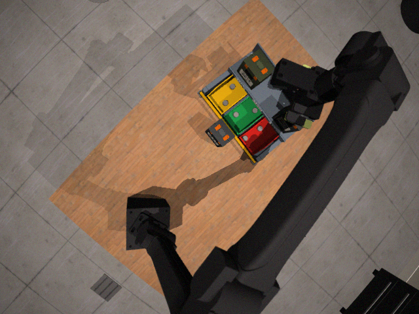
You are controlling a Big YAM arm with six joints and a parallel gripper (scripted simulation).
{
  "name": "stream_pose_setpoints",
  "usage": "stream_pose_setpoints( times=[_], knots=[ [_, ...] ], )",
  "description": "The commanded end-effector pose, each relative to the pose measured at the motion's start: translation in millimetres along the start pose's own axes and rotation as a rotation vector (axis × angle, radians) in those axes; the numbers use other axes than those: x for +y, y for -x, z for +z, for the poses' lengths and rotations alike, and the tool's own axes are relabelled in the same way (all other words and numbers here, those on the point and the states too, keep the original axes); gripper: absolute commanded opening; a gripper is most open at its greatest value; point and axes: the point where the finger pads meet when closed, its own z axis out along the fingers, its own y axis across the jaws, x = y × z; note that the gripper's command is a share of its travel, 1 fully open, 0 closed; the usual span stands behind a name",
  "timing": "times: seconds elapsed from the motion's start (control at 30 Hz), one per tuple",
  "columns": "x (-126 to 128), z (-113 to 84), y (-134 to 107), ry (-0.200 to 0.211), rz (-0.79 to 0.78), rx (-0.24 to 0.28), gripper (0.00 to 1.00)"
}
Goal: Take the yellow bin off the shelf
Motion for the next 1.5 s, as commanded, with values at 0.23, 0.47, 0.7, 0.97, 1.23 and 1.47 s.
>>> stream_pose_setpoints(
  times=[0.23,0.47,0.7,0.97,1.23,1.47],
  knots=[
    [-1,-6.1,-1,-0.012,0.002,0.004,1.0],
    [-1,-6.1,-1,-0.012,0.002,0.004,1.0],
    [-3,-8.6,-2,-0.025,0.013,0.007,1.0],
    [-3,-3.3,9,-0.031,0.029,0.002,1.0],
    [2,4.3,17,-0.038,0.069,-0.002,1.0],
    [10,32.0,34,-0.026,0.137,-0.014,1.0]
  ],
)
